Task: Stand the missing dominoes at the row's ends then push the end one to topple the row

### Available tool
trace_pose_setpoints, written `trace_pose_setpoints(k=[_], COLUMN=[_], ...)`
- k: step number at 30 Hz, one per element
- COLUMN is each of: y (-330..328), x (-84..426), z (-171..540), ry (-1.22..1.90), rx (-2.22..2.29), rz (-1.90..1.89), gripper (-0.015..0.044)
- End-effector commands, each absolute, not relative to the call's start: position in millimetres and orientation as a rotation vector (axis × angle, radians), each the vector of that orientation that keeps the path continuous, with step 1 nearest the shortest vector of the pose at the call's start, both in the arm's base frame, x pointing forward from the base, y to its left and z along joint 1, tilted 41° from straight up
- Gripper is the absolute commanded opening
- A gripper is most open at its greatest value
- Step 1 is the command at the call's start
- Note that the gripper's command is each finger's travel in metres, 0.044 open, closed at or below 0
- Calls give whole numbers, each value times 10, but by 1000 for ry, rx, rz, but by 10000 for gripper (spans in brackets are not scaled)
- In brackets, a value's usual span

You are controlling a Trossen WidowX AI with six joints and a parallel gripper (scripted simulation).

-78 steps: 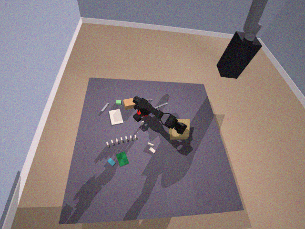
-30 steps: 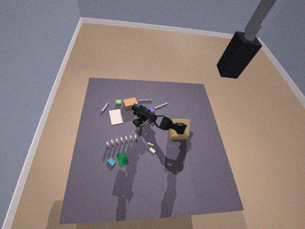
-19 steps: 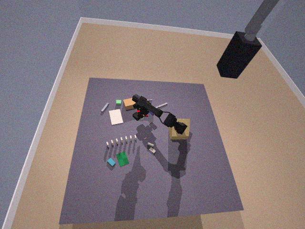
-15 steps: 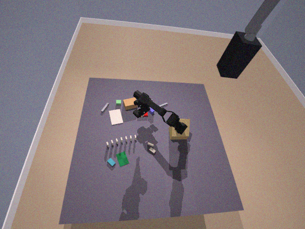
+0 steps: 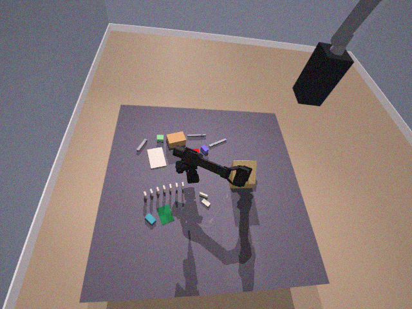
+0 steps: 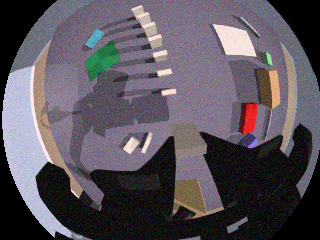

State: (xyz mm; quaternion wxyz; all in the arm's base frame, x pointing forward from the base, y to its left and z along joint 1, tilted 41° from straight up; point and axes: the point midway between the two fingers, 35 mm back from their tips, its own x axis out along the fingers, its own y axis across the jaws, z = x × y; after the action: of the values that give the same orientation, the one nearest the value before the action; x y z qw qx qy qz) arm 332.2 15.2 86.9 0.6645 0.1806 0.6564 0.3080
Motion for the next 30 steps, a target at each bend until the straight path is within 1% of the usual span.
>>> trace_pose_setpoints(k=[1, 4, 14, 24, 30], y=[185, 208, 584, 976, 1033], x=[3294, 3300, 3334, 3248, 3225], z=[915, 883, 421, -2, -58], ry=[1453, 1453, 1453, 1451, 1451], rx=[358, 358, 355, 360, 362], rz=[746, 746, 742, 748, 750], gripper=[107, 107, 107, 107, 107])
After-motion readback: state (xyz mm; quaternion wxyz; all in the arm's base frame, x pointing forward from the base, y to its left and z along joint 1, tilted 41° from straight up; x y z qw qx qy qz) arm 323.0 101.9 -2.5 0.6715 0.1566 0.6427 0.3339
